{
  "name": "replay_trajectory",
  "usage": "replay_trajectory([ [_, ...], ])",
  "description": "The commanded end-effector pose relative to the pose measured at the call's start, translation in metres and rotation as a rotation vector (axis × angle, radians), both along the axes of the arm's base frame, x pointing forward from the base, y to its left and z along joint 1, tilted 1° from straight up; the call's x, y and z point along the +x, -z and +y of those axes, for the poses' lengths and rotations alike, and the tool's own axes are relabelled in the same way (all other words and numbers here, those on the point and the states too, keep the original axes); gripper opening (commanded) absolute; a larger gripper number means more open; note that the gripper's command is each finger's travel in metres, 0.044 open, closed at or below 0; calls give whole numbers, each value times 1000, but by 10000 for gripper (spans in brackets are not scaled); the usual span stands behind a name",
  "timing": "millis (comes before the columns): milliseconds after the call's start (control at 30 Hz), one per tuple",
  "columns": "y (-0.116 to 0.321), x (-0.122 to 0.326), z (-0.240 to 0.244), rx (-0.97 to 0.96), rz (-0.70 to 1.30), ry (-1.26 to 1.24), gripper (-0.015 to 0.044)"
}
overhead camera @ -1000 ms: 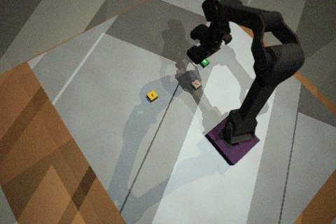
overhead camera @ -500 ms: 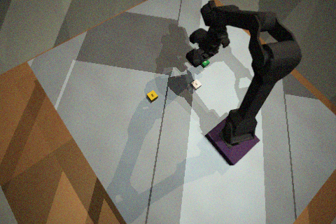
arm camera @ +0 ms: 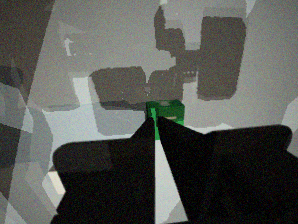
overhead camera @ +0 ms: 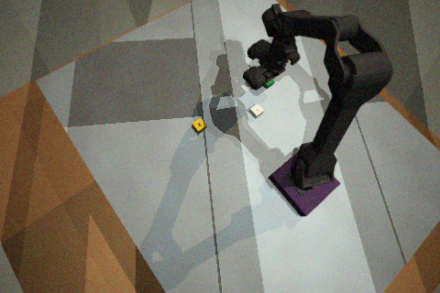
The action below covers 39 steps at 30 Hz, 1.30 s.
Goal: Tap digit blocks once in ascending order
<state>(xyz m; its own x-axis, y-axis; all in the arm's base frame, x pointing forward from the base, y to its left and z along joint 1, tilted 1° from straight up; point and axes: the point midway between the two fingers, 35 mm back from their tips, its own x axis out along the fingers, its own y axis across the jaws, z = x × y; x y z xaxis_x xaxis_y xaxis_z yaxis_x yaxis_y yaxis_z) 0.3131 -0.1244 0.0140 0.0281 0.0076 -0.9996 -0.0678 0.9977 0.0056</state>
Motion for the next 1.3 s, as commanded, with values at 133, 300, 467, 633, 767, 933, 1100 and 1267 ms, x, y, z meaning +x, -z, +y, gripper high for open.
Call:
replay_trajectory([
  [133, -26, -3, 0, 1, 11, -2, 20],
  [300, -29, 0, 10, 1, 12, -3, 72],
  [467, -46, 10, 85, -3, 14, -9, 204],
  [633, -64, 8, 162, 4, 11, -7, 335],
  [767, -79, -6, 220, 11, 10, -6, 400],
  [933, -96, -39, 285, 20, 12, -4, 400],
  [1100, -112, -82, 336, 28, 17, -3, 400],
  [1267, -114, -86, 339, 29, 17, -3, 400],
])
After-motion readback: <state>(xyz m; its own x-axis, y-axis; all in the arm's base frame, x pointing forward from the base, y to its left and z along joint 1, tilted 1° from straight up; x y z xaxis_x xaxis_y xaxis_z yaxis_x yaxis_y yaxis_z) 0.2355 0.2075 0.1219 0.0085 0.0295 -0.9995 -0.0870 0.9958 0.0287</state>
